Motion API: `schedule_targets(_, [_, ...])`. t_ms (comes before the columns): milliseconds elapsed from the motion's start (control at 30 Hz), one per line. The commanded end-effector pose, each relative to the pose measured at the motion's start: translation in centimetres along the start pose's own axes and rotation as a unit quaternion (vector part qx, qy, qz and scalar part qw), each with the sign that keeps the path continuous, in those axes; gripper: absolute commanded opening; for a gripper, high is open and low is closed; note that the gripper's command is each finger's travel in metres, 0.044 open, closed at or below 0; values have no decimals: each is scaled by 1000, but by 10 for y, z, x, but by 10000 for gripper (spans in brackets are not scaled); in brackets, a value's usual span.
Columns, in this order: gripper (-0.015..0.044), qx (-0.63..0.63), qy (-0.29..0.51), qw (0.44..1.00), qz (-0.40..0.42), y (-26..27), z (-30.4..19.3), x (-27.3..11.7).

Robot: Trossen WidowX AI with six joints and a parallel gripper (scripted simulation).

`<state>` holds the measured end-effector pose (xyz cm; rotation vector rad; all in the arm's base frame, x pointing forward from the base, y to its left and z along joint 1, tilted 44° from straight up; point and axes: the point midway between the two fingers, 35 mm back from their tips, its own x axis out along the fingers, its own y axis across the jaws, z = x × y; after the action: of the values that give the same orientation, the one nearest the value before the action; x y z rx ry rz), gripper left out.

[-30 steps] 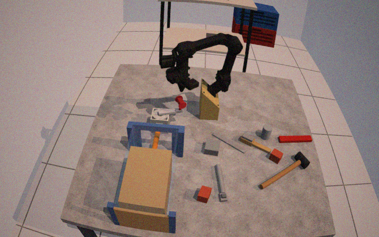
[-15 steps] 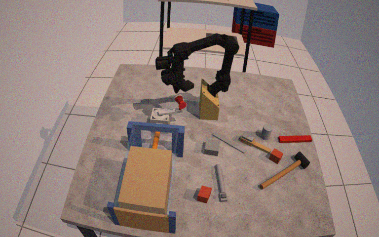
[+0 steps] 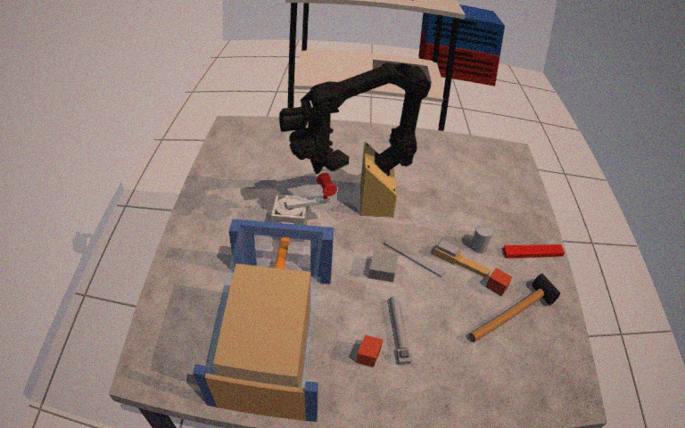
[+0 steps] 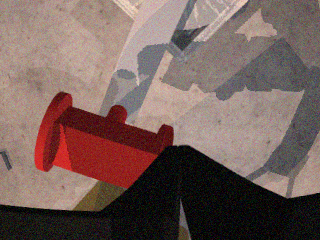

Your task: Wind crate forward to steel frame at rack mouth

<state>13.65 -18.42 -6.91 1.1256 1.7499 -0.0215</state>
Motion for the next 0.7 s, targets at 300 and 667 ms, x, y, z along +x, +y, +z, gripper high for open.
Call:
schedule_targets(300, [0,3,-1,1000,2,5,-12,2])
schedule_targets(667, [0,3,0,1000,3,11,-27,3])
